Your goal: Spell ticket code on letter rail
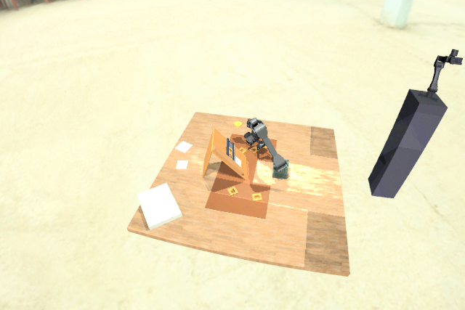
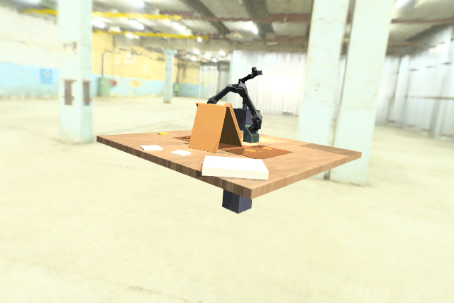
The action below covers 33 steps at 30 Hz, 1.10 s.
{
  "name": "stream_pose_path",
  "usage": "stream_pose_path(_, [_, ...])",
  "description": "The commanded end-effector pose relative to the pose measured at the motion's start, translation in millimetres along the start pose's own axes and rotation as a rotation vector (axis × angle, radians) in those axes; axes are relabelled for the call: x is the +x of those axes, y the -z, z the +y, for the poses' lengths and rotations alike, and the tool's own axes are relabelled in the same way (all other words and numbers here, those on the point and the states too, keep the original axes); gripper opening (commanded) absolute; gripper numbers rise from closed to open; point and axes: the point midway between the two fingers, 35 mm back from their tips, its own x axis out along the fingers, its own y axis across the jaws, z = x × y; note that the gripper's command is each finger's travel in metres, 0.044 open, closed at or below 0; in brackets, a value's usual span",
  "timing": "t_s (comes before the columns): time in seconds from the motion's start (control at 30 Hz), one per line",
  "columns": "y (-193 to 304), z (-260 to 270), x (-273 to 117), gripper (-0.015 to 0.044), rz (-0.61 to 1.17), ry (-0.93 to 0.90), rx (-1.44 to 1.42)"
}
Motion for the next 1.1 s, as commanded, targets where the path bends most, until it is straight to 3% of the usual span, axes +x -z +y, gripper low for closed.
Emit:
stream_pose_path(0.0, [-0.4, 0.8, 5.5, 0.0340, -0.004, -0.003, 0.004])
stream_pose_path(1.07, [-0.6, 1.1, 19.6, 0.0340, -0.005, -0.003, 0.004])
